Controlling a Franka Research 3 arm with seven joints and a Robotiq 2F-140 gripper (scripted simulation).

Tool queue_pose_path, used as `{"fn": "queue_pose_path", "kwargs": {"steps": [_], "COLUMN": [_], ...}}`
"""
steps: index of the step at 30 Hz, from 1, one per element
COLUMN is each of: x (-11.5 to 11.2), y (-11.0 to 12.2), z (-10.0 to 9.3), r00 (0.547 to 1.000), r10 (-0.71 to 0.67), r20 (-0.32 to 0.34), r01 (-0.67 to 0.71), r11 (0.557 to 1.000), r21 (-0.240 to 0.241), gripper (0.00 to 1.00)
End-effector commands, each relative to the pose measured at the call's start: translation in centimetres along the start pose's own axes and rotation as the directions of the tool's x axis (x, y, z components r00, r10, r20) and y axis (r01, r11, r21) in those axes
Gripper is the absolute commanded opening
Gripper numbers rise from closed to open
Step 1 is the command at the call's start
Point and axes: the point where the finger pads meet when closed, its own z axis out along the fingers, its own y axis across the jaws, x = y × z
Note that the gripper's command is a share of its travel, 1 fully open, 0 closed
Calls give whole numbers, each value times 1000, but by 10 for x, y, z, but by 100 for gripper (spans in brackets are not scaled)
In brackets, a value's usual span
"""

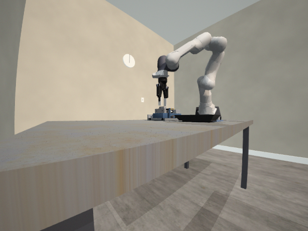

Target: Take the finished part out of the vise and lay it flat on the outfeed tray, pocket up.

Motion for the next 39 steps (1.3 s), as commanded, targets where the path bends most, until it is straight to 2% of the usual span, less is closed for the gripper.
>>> {"fn": "queue_pose_path", "kwargs": {"steps": [1, 39], "x": [-1, -1], "y": [0, 0], "z": [1, 14], "r00": [1000, 1000], "r10": [-3, -3], "r20": [1, 1], "r01": [3, 3], "r11": [1000, 1000], "r21": [1, 1], "gripper": [40, 40]}}
